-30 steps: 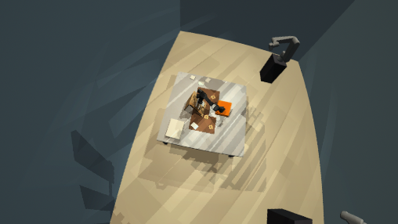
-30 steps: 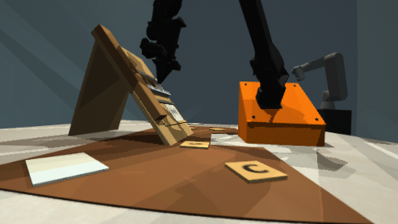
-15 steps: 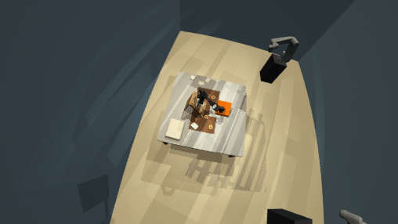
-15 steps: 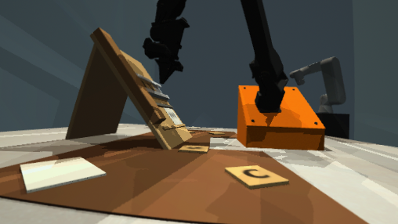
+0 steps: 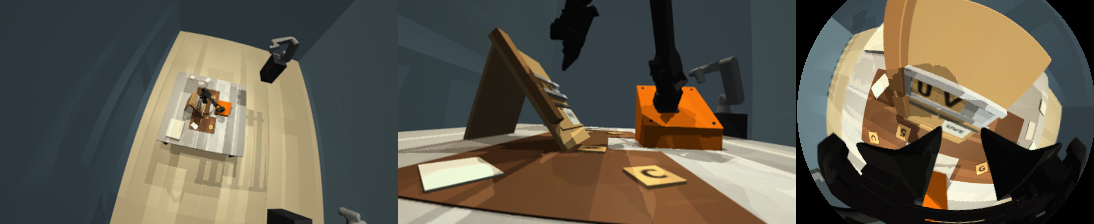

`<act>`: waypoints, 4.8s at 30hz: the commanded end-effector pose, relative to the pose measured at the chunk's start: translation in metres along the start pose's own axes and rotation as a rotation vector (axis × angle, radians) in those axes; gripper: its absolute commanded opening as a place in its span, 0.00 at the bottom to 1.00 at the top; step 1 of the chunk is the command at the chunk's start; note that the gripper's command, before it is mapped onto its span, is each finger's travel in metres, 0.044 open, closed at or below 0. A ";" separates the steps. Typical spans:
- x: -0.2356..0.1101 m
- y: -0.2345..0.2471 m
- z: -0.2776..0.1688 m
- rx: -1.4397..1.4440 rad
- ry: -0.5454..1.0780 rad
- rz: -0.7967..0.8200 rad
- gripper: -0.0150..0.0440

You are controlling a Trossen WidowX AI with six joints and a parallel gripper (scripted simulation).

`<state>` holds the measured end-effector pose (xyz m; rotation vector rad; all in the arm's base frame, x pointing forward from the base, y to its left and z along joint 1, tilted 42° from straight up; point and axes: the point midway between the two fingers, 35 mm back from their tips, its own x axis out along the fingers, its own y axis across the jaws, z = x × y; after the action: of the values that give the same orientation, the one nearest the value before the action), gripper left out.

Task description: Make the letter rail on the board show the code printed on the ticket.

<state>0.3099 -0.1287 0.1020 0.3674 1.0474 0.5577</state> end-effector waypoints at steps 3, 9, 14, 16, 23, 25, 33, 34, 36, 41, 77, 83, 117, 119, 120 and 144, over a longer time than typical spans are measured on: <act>-0.071 0.029 -0.015 -0.716 -0.195 -0.130 0.92; -0.095 0.042 -0.020 -1.015 -0.244 -0.236 1.00; -0.106 0.048 -0.022 -1.156 -0.259 -0.295 1.00; -0.106 0.048 -0.022 -1.156 -0.259 -0.295 1.00; -0.106 0.048 -0.022 -1.156 -0.259 -0.295 1.00; -0.106 0.048 -0.022 -1.156 -0.259 -0.295 1.00; -0.106 0.048 -0.022 -1.156 -0.259 -0.295 1.00; -0.106 0.048 -0.022 -1.156 -0.259 -0.295 1.00; -0.106 0.048 -0.022 -1.156 -0.259 -0.295 1.00; -0.102 0.040 -0.023 -1.131 -0.248 -0.277 0.91; 0.147 -0.165 -0.150 -0.296 0.302 0.141 0.83; 0.171 -0.163 -0.157 -0.296 0.301 0.142 0.83; 0.179 -0.164 -0.160 -0.296 0.301 0.142 0.83; 0.179 -0.164 -0.160 -0.296 0.301 0.142 0.83; 0.179 -0.164 -0.160 -0.296 0.301 0.142 0.83; 0.198 -0.162 -0.166 -0.296 0.300 0.143 0.83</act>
<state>0.2807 -0.1398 -0.2001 0.0858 1.2089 0.9056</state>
